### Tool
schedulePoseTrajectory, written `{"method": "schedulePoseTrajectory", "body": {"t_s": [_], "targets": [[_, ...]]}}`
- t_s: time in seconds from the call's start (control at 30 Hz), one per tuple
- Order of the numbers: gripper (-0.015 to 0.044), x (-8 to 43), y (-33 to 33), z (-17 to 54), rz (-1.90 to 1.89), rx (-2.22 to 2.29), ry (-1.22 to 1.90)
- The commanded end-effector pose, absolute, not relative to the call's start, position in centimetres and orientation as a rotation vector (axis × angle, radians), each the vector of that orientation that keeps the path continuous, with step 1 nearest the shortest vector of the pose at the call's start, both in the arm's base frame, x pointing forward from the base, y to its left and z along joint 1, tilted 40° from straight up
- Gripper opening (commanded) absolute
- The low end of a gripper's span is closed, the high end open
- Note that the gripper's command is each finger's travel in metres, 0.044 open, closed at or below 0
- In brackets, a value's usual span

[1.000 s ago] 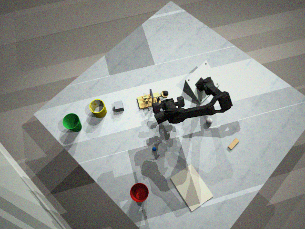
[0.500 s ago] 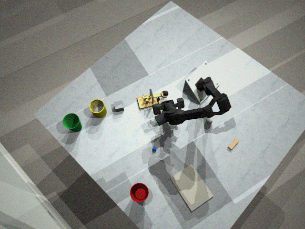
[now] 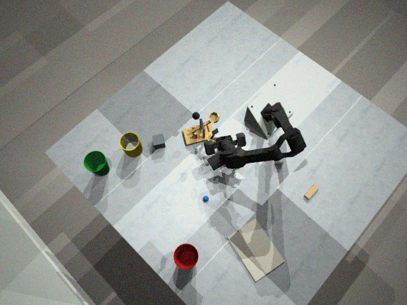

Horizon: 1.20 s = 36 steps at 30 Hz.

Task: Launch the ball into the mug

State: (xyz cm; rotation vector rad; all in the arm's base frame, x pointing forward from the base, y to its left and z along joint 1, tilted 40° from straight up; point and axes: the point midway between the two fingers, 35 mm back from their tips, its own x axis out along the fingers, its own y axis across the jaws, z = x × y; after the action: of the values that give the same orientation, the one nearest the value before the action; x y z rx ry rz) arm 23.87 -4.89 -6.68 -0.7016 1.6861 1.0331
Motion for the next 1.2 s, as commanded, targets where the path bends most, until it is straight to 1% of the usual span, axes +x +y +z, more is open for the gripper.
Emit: {"method": "schedulePoseTrajectory", "body": {"t_s": [0.0,0.1,0.23,0.37,0.4,0.93,1.17], "targets": [[0.0000,24.5,-5.4,-5.0,1.031,-0.691,1.688],[0.0000,25.9,-7.3,-0.1,1.028,-0.699,1.685],[0.0000,26.3,-9.0,5.3,1.025,-0.705,1.684],[0.0000,26.2,-9.2,6.1,1.025,-0.706,1.684],[0.0026,26.4,-8.6,4.1,1.011,-0.694,1.678],[0.0440,32.6,-13.4,2.8,0.619,-0.337,1.597],[0.0440,35.2,-16.3,2.2,0.449,-0.162,1.536]]}}
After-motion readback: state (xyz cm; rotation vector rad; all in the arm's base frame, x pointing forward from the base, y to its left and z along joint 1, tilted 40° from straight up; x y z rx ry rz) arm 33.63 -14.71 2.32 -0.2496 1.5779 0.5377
